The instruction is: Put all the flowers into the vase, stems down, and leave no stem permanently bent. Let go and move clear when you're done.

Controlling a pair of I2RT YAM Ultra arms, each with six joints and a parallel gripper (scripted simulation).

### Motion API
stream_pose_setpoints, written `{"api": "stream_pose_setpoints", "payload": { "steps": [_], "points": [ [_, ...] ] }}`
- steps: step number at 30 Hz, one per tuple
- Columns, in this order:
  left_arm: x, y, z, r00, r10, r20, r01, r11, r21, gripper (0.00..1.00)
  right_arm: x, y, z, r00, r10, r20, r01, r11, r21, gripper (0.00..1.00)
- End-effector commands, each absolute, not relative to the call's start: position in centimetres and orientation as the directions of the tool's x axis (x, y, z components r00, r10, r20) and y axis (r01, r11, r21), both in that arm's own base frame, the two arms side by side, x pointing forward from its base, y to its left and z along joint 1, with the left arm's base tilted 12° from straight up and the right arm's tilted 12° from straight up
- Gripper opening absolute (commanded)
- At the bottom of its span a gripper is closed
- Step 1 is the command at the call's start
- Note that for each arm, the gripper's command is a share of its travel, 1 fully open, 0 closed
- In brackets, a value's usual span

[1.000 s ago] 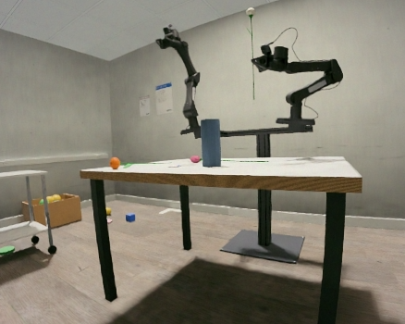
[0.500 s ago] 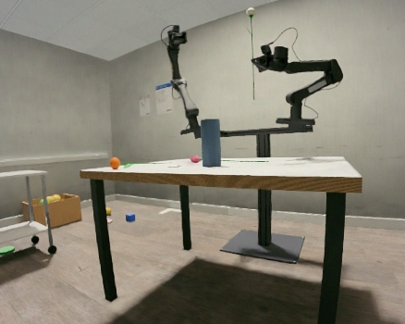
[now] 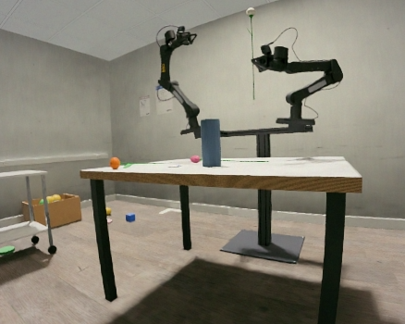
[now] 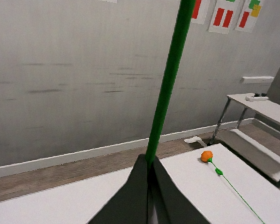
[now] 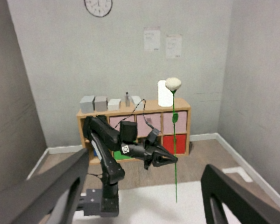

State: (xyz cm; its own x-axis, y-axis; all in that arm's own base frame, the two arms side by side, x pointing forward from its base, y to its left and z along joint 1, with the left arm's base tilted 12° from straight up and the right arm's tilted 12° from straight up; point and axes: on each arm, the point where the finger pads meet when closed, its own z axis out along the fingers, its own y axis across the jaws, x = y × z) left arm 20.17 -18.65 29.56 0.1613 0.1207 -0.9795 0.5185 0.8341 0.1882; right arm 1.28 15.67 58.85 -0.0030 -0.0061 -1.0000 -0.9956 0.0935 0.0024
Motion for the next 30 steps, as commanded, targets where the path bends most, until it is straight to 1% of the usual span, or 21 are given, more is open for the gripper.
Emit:
{"api": "stream_pose_setpoints", "payload": {
  "steps": [1, 15, 26, 30],
  "points": [
    [20.0, -19.1, 29.8, 0.172, 0.12, -0.978, 0.525, 0.828, 0.194, 0.0, 1.3, 16.1, 59.3, 0.004, 0.005, -1.0, -0.996, 0.088, -0.004, 0.7],
    [20.0, -19.1, 29.8, 0.172, 0.12, -0.978, 0.525, 0.828, 0.194, 0.0, 1.8, 17.3, 58.0, -0.015, -0.031, -0.999, -0.994, 0.108, 0.011, 0.7],
    [20.0, -19.1, 29.8, 0.172, 0.12, -0.978, 0.525, 0.828, 0.194, 0.0, 3.2, 18.9, 56.0, -0.032, -0.077, -0.997, -0.984, 0.179, 0.018, 0.7],
    [20.0, -19.1, 29.8, 0.172, 0.12, -0.978, 0.525, 0.828, 0.194, 0.0, 4.2, 20.8, 54.1, -0.046, -0.129, -0.991, -0.974, 0.226, 0.015, 0.7]
  ]
}}
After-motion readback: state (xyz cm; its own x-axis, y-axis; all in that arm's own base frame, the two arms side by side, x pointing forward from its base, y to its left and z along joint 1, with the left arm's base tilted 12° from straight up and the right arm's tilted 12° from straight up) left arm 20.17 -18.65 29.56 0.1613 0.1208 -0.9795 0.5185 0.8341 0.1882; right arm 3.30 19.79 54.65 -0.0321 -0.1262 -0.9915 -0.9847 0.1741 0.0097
